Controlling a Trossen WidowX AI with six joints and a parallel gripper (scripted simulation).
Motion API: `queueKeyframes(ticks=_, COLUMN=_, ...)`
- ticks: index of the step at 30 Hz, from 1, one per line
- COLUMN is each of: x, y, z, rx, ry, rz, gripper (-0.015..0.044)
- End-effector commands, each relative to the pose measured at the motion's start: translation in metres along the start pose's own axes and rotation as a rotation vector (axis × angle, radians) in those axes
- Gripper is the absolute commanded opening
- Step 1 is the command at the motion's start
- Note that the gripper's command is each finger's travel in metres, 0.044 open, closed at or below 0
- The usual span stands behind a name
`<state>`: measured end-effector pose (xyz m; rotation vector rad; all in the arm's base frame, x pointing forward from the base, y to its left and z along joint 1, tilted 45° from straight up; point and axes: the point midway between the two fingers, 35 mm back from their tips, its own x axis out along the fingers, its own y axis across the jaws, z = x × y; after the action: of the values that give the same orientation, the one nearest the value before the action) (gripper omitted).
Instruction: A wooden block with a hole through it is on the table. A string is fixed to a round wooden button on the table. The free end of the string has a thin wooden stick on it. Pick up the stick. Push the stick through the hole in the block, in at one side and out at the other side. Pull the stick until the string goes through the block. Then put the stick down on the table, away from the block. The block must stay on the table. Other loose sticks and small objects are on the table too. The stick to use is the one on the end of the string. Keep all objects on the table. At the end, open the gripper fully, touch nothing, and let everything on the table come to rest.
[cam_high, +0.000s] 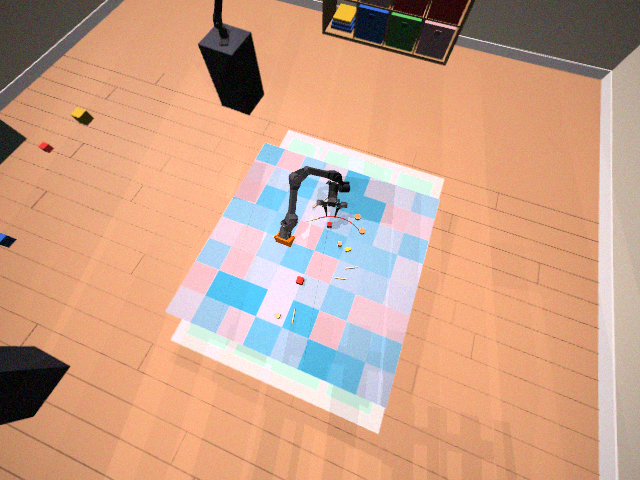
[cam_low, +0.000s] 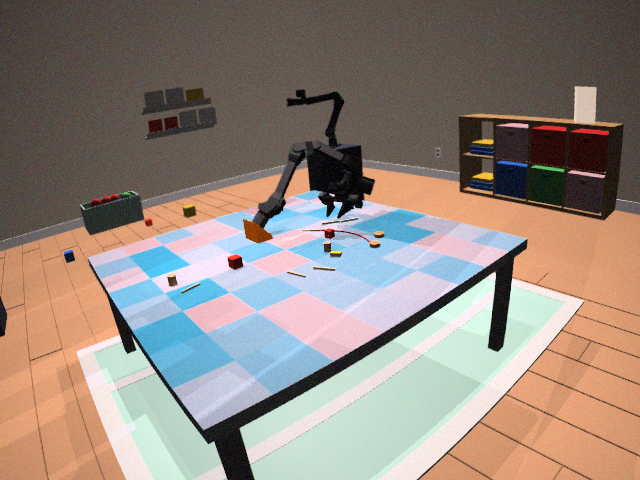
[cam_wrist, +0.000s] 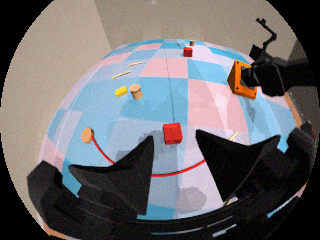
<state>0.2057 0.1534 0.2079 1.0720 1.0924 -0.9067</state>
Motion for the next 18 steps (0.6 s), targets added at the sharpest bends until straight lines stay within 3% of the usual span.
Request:
queueKeyframes(ticks=1, x=-0.003, y=-0.001, z=0.001, rx=-0.005, ry=-0.005, rz=-0.008, gripper=0.0235)
queueKeyframes(ticks=10, x=-0.003, y=-0.001, z=0.001, rx=-0.005, ry=-0.005, rz=-0.008, gripper=0.0235)
queueKeyframes(ticks=18, x=0.012, y=-0.005, z=0.005, rx=-0.542, ry=0.125, rz=-0.061, gripper=0.0440)
